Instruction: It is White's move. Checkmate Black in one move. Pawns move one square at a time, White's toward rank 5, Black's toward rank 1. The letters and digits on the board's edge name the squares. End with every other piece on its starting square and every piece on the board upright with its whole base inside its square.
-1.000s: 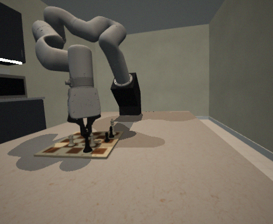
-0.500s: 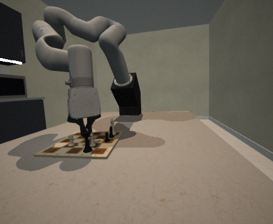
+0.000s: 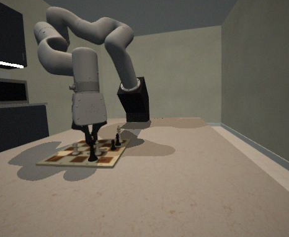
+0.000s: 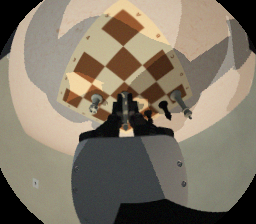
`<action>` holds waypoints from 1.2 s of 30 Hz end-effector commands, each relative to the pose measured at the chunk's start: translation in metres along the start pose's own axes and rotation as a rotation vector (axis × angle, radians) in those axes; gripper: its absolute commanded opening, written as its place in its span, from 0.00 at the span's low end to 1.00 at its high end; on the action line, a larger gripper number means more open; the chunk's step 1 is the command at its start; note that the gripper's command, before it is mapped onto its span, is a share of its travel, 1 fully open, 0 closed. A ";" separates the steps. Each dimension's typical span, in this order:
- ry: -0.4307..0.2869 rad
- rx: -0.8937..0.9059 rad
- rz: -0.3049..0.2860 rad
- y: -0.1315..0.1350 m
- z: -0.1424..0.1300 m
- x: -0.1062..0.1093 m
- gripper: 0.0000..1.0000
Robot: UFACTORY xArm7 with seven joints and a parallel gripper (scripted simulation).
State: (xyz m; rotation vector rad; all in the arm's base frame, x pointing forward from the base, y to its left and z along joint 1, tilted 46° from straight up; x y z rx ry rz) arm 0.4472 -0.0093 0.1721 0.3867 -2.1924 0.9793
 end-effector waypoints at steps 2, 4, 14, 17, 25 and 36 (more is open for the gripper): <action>-0.001 0.001 0.001 0.000 -0.001 0.000 0.00; -0.001 0.001 0.001 0.000 -0.001 0.000 0.00; -0.001 0.001 0.001 0.000 -0.001 0.000 0.00; -0.001 0.001 0.001 0.000 -0.001 0.000 0.00; -0.001 0.001 0.001 0.000 -0.001 -0.001 0.00; -0.001 0.001 0.001 0.000 -0.001 -0.004 0.00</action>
Point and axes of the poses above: the point where the finger pads meet when closed, its own x axis back along the fingers, its own y axis across the jaws, z = x × y, the point moved 1 cm from there along x, back along the fingers, and after that the axes turned 3 degrees about -x, right-handed, at the moved point
